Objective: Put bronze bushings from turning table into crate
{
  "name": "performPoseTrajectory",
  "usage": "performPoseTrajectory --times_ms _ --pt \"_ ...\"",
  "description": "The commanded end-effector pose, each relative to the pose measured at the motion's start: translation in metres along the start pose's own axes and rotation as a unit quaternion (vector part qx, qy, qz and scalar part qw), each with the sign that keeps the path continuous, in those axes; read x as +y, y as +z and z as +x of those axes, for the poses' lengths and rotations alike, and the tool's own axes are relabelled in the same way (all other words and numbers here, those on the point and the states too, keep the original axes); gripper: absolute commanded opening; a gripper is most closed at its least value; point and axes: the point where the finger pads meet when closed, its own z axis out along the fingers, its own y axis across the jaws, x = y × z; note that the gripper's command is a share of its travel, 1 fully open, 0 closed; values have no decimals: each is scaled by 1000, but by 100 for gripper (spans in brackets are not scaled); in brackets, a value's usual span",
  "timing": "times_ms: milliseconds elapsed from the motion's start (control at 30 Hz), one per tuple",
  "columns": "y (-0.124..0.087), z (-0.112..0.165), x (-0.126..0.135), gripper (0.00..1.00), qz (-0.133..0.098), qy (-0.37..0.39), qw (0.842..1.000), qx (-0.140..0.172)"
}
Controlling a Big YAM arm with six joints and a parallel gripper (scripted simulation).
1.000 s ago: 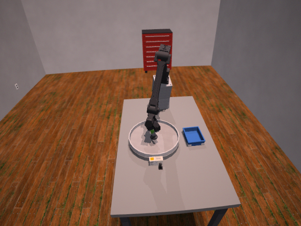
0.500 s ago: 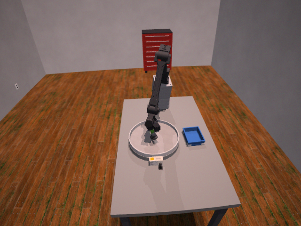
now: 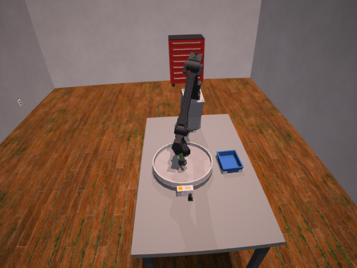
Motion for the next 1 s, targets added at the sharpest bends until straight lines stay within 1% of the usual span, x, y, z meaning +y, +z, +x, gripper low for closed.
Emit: performPoseTrajectory --times_ms 0,200,967 --pt "-12 -18 -1 0 11 -3 1000 -18" --pt "-14 -20 -4 0 14 -1 1000 -20" --pt "-14 -20 -4 0 14 -1 1000 -20"
